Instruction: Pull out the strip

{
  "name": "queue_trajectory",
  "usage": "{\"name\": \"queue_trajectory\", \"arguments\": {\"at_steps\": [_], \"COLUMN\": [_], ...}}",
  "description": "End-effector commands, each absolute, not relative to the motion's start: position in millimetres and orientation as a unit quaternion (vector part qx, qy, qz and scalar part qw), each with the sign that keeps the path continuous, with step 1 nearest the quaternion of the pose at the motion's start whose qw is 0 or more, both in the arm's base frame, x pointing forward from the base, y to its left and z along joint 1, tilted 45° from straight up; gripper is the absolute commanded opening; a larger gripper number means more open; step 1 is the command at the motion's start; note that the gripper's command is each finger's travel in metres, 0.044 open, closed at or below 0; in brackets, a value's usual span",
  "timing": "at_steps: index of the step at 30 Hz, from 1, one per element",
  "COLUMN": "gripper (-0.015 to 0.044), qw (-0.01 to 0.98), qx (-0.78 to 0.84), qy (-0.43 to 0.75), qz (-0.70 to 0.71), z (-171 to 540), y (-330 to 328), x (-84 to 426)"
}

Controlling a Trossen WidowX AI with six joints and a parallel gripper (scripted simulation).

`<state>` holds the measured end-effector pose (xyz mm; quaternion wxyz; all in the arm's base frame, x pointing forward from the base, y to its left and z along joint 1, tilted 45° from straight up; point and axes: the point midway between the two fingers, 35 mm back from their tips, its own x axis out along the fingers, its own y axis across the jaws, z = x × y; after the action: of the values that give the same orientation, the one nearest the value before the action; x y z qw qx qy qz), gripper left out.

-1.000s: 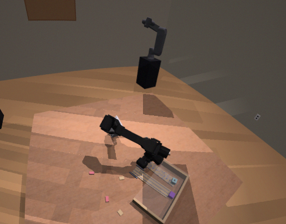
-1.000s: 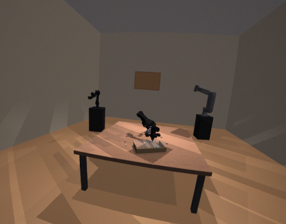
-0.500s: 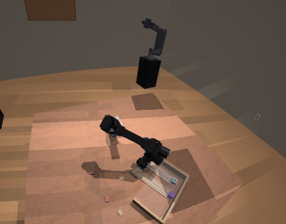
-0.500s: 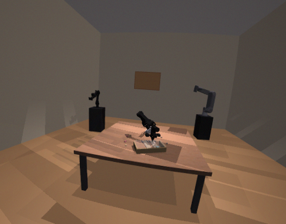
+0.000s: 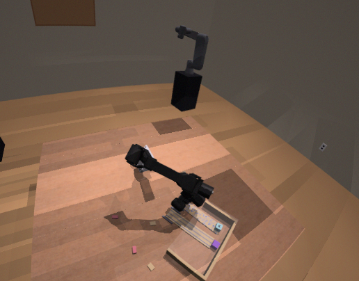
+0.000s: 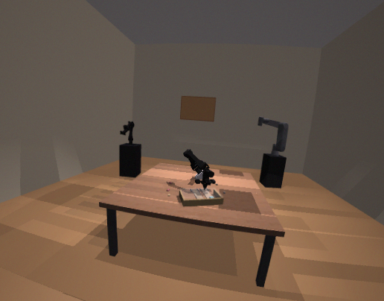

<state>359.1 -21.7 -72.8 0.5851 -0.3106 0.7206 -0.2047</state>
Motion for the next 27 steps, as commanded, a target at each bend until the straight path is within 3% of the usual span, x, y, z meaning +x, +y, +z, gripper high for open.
{"name": "queue_trajectory", "arguments": {"at_steps": [1, 27], "gripper": [0.0, 0.0], "qw": [0.583, 0.583], "qx": [-0.313, -0.313], "qy": [0.721, 0.721], "qz": [-0.204, -0.204], "z": [-74.2, -76.1], "y": [-23.3, -25.1], "x": [358.8, 358.5]}}
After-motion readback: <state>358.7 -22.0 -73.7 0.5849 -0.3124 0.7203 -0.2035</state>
